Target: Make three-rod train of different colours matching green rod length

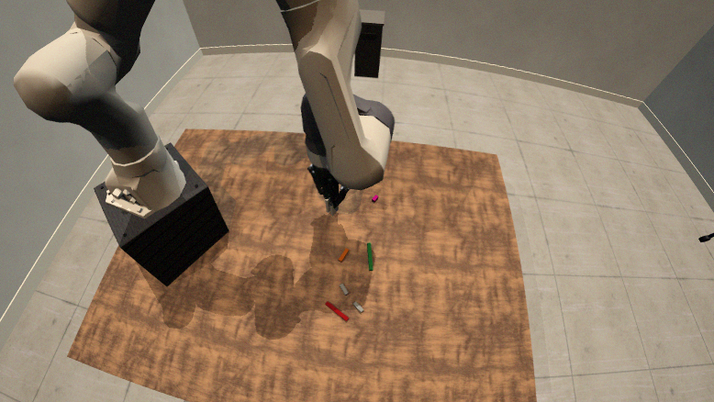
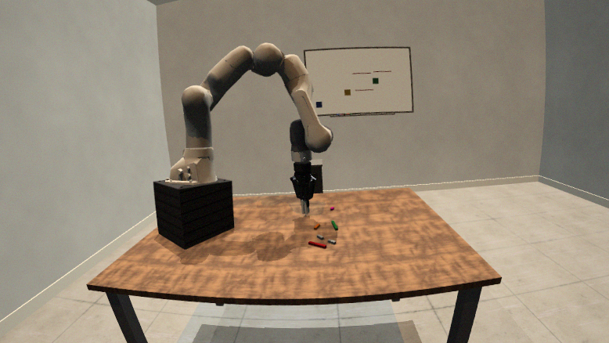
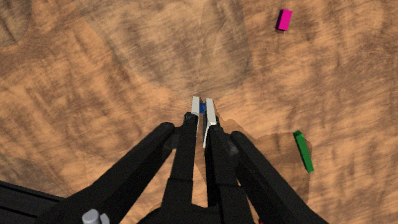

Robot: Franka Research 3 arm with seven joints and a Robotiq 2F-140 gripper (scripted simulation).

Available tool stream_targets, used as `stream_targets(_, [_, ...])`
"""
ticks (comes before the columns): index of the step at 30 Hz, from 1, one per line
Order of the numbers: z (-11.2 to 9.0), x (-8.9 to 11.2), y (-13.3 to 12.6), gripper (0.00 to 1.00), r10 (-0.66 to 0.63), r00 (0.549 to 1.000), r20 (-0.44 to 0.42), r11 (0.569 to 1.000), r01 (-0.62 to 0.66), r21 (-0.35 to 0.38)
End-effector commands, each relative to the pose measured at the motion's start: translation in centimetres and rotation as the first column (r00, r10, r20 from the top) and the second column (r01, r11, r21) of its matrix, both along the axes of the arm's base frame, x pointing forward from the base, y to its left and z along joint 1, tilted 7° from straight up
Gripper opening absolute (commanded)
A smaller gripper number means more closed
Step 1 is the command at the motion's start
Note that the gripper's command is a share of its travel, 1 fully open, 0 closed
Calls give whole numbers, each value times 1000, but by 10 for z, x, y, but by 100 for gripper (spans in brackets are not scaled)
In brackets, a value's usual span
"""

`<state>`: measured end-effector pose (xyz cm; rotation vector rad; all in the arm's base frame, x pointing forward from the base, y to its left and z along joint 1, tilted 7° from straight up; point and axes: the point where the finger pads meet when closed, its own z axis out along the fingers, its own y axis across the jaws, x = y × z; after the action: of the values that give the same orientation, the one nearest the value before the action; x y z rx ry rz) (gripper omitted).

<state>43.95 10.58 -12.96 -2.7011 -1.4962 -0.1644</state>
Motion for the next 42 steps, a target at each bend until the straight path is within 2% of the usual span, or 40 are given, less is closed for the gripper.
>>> stream_targets(1, [0, 1, -1, 3, 8, 1000, 4, 1000, -8, -1])
stream_targets(42, [-12, 2, 0, 3, 8, 1000, 4, 1000, -8, -1])
